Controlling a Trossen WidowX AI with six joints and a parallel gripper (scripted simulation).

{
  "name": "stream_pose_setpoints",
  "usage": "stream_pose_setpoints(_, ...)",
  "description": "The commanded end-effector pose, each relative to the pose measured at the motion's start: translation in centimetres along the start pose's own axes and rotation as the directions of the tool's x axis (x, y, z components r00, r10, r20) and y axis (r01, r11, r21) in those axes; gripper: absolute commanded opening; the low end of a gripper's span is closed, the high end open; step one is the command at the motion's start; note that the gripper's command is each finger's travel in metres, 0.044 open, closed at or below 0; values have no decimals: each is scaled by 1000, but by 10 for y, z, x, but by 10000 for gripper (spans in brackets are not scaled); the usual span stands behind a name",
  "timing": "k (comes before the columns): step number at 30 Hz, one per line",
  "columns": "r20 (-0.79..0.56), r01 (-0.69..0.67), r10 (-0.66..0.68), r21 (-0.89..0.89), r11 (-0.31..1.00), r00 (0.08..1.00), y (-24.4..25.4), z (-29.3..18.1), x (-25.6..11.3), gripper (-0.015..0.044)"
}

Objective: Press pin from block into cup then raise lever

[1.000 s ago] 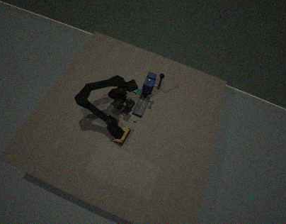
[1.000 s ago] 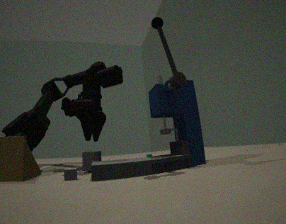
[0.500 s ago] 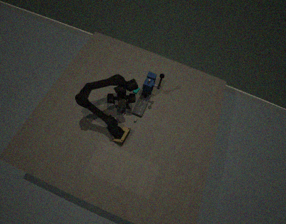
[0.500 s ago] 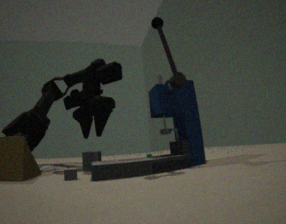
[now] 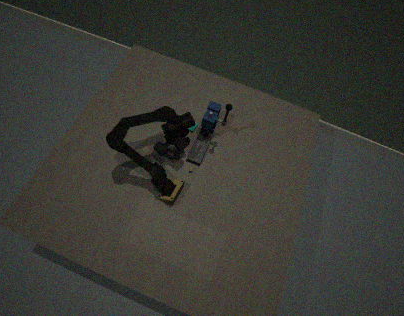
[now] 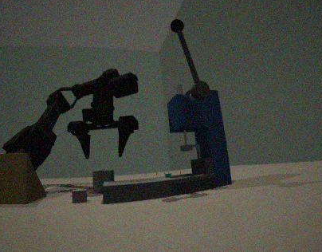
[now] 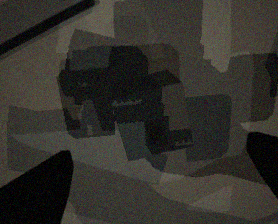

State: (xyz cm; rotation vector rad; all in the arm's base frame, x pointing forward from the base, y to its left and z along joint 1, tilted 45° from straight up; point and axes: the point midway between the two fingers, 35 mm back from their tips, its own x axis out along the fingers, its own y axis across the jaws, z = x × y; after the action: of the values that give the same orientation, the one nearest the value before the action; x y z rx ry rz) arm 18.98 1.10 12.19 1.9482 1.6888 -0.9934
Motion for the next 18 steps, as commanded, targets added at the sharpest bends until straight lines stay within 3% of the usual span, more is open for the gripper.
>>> stream_pose_setpoints(1, -5, 1, -1, -36, 999, 1000, -1, 0, 1, 440)
stream_pose_setpoints(7, -5, 0, -1, -144, 990, 1000, 0, 0, 16, 440)
stream_pose_setpoints(18, -4, -1, 0, -150, 989, 1000, 0, 0, 26, 440)
